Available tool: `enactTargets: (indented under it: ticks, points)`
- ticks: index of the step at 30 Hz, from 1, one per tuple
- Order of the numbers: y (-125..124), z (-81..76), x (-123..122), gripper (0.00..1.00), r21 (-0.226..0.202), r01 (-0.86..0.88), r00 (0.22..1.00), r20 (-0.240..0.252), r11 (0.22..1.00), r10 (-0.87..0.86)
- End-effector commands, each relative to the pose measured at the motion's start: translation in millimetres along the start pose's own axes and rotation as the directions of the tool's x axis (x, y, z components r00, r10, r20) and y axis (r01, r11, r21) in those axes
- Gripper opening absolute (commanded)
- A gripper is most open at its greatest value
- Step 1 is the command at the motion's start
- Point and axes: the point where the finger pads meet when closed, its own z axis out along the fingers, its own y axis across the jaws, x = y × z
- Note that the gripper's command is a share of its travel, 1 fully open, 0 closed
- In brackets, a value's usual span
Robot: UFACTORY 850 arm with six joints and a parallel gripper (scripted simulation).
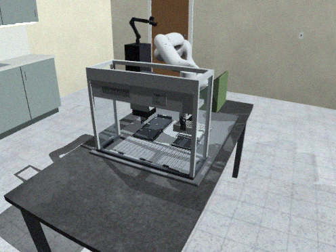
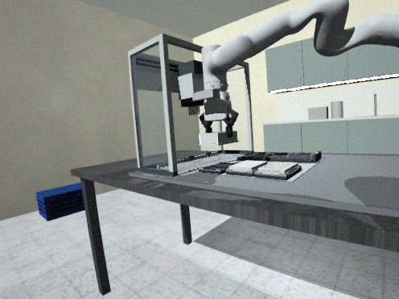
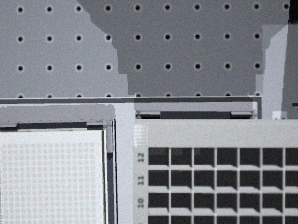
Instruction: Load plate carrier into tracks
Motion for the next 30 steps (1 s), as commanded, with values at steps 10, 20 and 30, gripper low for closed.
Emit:
enactTargets:
  ticks: [10,20,30]
  points:
    - [0.5,-22.5,0.0,0.0,-0.001,-0.001,1.0,-0.001,1.0,0.001]
    - [0.5,-35.8,0.0,0.0,-0.001,-0.001,1.0,-0.001,1.0,0.001]
    - [0.5,-45.5,-0.1,0.0,-0.001,-0.001,1.0,-0.001,1.0,0.001]
